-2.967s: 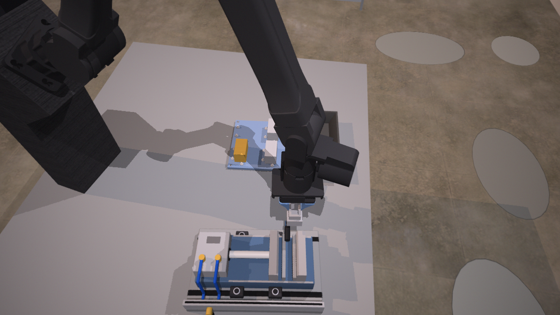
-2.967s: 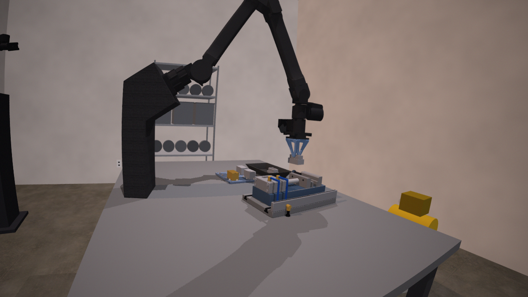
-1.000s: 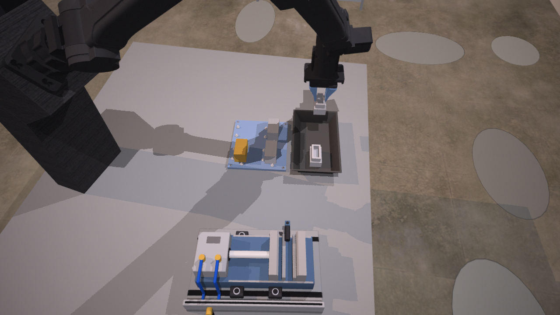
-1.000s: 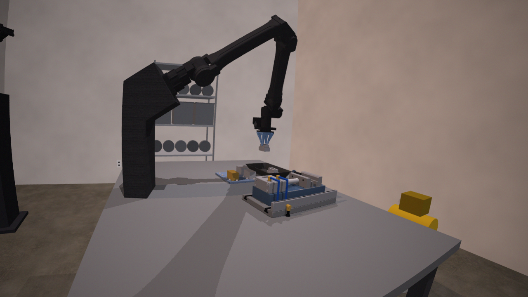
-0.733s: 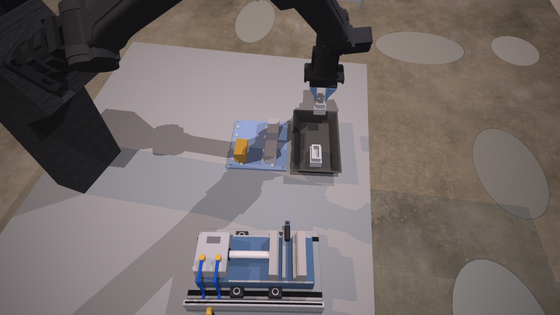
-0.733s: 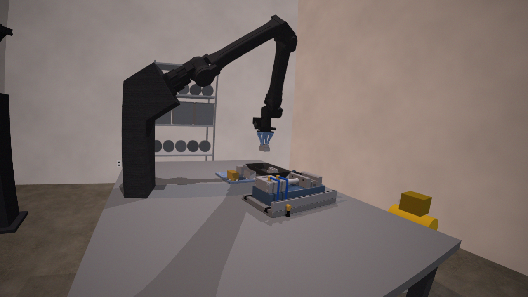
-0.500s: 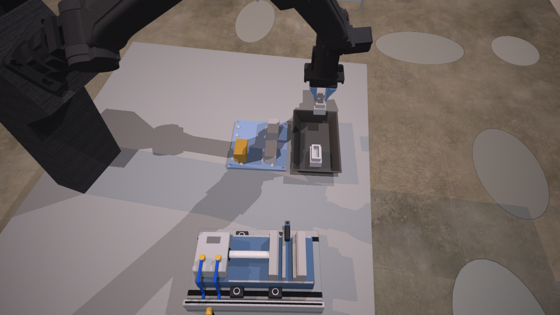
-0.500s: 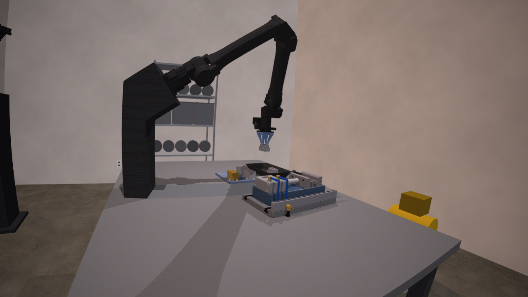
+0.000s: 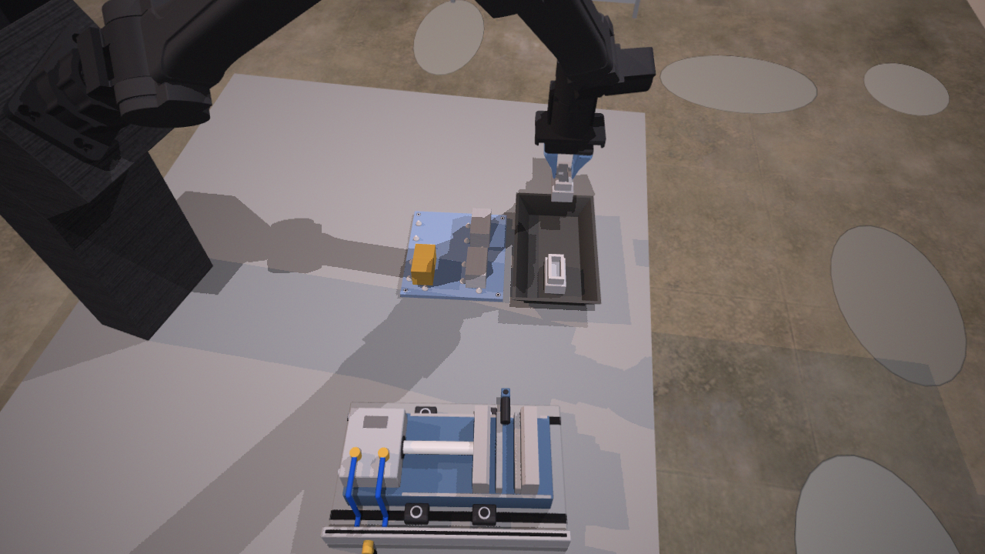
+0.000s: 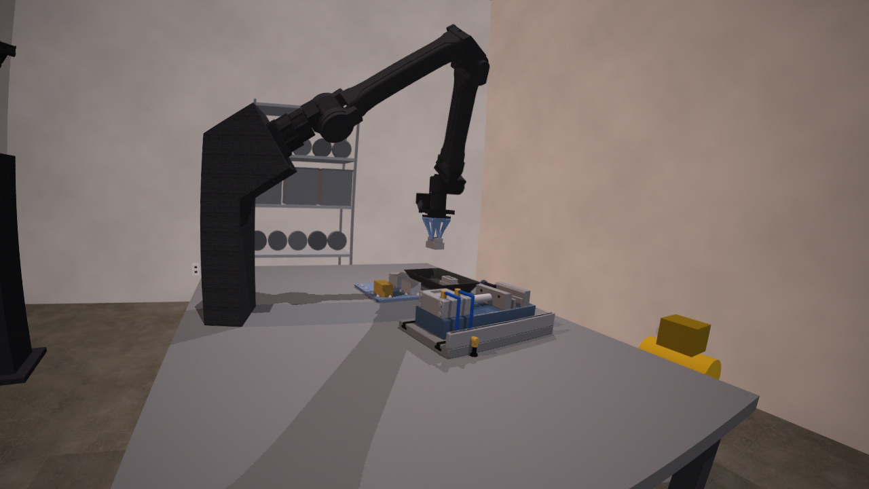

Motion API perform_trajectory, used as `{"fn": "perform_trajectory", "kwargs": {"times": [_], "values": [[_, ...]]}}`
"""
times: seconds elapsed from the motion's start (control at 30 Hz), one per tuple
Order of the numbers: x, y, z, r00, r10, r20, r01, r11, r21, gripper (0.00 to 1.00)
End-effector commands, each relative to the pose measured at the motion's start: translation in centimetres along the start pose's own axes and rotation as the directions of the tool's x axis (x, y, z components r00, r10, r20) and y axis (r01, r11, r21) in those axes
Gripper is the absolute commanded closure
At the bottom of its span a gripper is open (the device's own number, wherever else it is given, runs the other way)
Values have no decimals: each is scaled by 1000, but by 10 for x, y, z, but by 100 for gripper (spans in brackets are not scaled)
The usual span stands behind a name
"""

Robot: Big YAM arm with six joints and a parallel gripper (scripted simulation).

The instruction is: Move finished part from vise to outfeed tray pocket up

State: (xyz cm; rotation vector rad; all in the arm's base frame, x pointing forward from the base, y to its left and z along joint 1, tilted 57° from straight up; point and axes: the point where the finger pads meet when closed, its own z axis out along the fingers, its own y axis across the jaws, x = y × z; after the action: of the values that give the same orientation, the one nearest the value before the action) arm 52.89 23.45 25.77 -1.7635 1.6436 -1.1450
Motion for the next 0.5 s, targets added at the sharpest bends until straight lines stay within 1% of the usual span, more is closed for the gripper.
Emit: {"fn": "perform_trajectory", "kwargs": {"times": [0.0,0.47], "values": [[-13,-10,-18,1000,5,30,-5,1000,20,100],[-12,-4,-20,1000,0,27,0,1000,16,100]]}}
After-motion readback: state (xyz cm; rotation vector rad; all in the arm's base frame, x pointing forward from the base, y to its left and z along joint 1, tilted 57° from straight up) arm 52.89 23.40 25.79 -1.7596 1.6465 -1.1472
